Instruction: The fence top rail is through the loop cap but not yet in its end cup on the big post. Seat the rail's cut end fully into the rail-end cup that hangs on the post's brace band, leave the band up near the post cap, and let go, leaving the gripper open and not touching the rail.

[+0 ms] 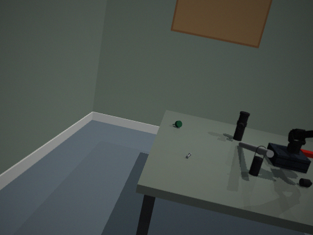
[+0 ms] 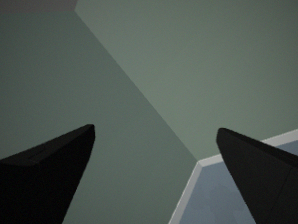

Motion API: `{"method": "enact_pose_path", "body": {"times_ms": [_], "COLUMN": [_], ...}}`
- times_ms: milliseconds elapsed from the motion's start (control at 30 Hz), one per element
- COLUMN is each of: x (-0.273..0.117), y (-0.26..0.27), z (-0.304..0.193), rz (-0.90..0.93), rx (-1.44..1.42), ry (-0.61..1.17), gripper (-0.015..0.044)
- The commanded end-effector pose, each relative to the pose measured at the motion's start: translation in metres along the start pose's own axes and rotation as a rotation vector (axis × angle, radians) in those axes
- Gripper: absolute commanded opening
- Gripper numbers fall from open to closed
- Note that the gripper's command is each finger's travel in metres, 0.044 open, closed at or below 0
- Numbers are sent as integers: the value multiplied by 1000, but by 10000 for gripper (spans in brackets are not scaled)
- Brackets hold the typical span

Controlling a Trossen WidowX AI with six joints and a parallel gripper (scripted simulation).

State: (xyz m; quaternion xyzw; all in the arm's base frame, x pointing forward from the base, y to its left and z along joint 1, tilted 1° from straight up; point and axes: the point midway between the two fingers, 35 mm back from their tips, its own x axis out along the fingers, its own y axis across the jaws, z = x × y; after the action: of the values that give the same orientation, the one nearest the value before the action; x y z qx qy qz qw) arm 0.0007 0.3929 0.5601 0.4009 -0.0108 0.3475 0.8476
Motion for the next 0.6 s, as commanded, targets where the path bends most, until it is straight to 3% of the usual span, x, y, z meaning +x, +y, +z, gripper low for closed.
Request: {"method": "enact_pose_path", "body": {"times_ms": [0,300,567], "x": [-1,-60,-96], "y": [1,17,-37], "z": [2,130,249], "rz": [6,280,512], "rx": [19,971,1886], "ry": [-1,-27,-13], "gripper": [426,440,440]}}
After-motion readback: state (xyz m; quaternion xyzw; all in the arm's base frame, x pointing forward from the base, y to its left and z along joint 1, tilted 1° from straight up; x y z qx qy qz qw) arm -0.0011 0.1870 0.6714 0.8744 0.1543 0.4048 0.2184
